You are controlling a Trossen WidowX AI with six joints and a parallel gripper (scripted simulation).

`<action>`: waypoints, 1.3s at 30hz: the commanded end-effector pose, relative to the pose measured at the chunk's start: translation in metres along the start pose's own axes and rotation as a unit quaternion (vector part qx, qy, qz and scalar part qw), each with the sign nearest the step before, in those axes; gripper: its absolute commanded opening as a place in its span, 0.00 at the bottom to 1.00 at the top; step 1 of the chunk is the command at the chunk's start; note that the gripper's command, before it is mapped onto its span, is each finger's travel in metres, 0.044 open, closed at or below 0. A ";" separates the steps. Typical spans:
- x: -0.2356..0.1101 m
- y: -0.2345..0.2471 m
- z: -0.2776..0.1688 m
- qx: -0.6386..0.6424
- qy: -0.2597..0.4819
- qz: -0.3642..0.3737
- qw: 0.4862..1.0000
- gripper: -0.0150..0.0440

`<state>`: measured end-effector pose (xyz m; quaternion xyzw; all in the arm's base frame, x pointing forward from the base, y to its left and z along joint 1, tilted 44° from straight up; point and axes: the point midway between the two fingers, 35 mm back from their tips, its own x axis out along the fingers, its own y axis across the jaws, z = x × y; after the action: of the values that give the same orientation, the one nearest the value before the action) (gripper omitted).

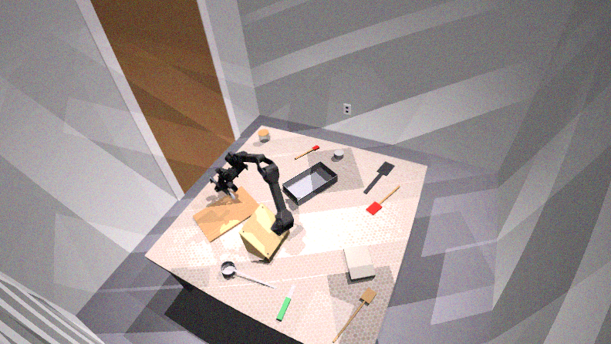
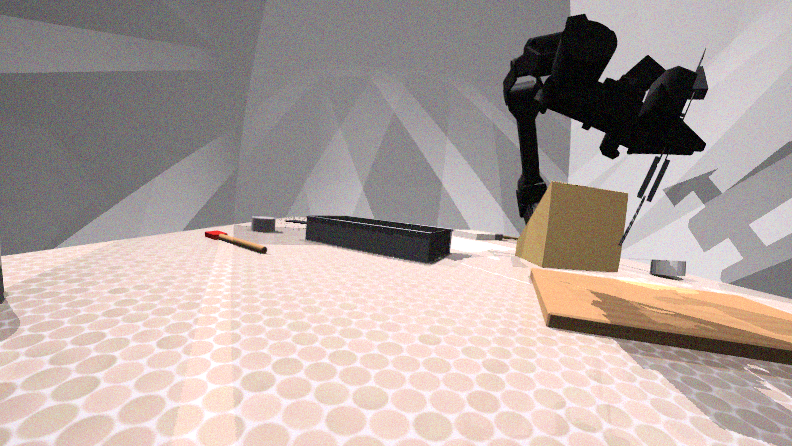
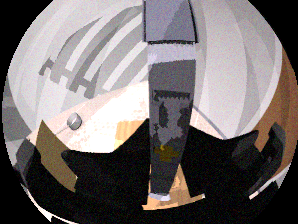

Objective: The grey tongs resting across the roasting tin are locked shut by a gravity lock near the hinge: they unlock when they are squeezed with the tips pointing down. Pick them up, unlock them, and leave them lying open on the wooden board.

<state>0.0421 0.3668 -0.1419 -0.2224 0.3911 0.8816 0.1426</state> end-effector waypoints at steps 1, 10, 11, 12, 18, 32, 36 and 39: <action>0.000 0.000 0.002 -0.003 -0.005 0.000 1.000 0.00; 0.000 0.000 0.002 -0.003 -0.005 0.000 1.000 0.00; 0.000 0.000 0.002 -0.003 -0.005 0.000 1.000 0.00; 0.000 0.000 0.002 -0.003 -0.005 0.000 1.000 0.00; 0.000 0.000 0.002 -0.003 -0.005 0.000 1.000 0.00; 0.023 -0.003 -0.008 0.015 0.147 0.020 0.989 0.00; 0.030 -0.004 -0.011 0.018 0.200 0.023 0.979 0.00; 0.033 -0.004 -0.013 0.020 0.240 0.025 0.970 0.00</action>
<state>0.0205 0.3614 -0.1669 -0.3880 0.4344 0.8119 0.0399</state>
